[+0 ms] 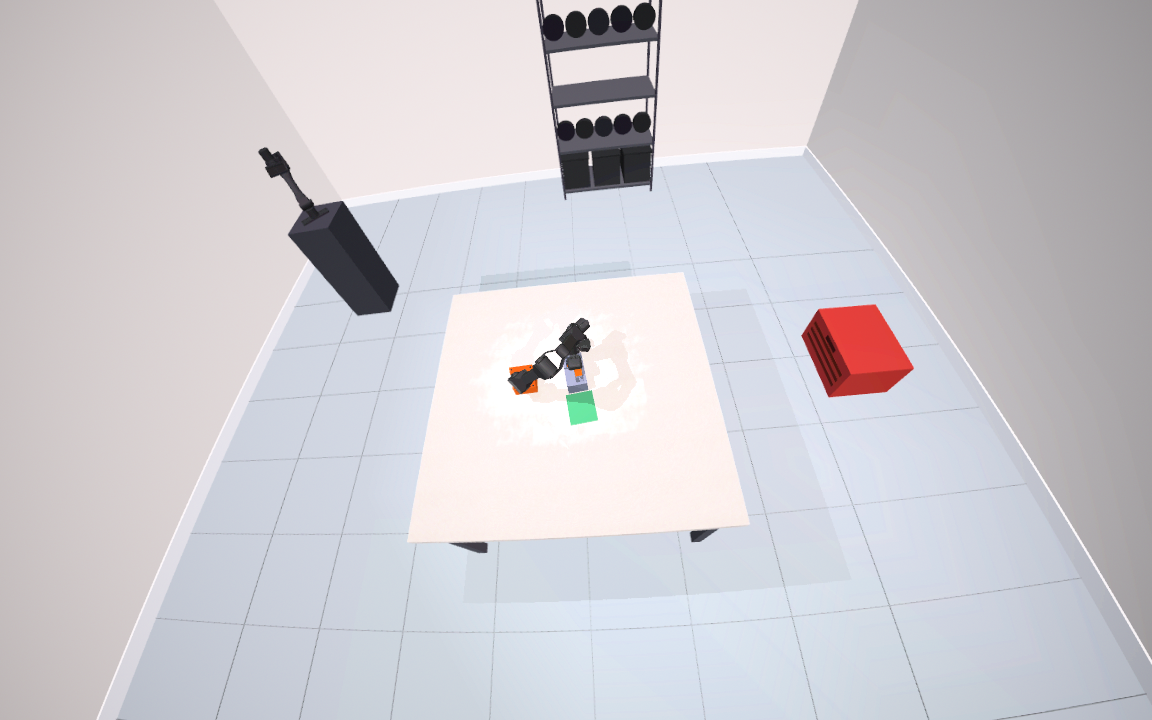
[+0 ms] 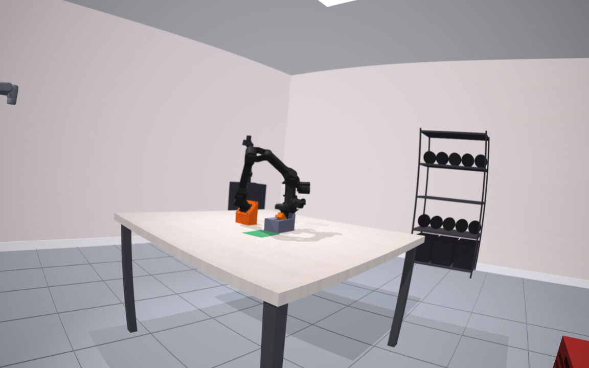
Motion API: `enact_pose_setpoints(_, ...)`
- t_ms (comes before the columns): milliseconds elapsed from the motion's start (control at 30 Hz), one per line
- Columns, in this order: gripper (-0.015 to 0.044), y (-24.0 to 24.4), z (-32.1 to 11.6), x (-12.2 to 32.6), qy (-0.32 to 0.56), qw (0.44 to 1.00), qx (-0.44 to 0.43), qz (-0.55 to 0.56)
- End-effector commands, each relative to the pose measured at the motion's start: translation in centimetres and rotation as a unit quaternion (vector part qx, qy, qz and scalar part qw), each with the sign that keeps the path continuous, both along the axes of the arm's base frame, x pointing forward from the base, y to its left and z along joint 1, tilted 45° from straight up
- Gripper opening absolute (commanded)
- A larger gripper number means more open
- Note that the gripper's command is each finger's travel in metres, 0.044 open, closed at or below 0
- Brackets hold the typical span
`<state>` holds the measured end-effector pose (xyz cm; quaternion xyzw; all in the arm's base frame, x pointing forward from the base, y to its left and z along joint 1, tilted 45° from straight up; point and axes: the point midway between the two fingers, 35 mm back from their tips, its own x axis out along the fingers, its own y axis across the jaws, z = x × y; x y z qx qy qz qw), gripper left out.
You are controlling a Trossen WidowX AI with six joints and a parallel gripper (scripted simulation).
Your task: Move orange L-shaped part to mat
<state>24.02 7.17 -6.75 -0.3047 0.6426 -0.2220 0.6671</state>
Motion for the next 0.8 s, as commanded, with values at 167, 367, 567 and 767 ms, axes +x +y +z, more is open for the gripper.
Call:
enact_pose_setpoints(167,0.0180,0.0,0.0,0.0,0.000,1.000,0.000,0.000)
enact_pose_setpoints(367,0.0180,0.2,0.0,-0.1,0.001,1.000,-0.001,0.000)
enact_pose_setpoints(567,0.0180,1.5,0.1,-0.5,0.007,1.000,-0.006,-0.001)
enact_pose_setpoints(767,0.0180,4.1,3.1,-0.4,0.008,1.000,-0.004,0.000)
